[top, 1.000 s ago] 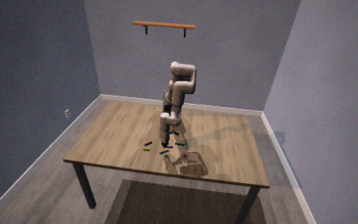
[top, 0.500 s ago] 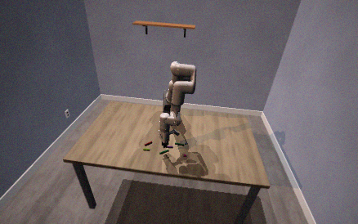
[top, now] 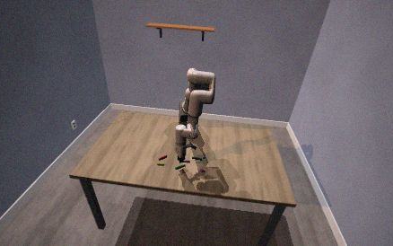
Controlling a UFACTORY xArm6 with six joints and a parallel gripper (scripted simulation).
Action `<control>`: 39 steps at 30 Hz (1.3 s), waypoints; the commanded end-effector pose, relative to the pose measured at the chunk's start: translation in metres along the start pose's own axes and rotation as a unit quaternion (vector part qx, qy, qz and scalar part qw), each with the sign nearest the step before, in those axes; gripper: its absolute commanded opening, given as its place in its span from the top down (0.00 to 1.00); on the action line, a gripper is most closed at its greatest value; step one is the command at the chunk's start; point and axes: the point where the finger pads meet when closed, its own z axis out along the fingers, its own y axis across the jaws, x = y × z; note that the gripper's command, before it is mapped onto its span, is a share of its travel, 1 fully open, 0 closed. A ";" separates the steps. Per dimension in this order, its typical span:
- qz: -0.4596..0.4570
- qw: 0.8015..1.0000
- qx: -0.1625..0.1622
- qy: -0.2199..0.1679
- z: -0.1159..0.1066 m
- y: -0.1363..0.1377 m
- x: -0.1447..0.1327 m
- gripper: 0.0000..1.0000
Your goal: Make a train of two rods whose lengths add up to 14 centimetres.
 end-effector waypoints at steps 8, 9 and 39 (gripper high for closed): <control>0.000 1.000 -0.001 -0.001 0.012 0.001 -0.001 0.76; 0.000 1.000 -0.001 -0.001 0.013 0.001 -0.001 0.76; 0.000 1.000 -0.001 -0.001 0.044 0.002 -0.001 0.76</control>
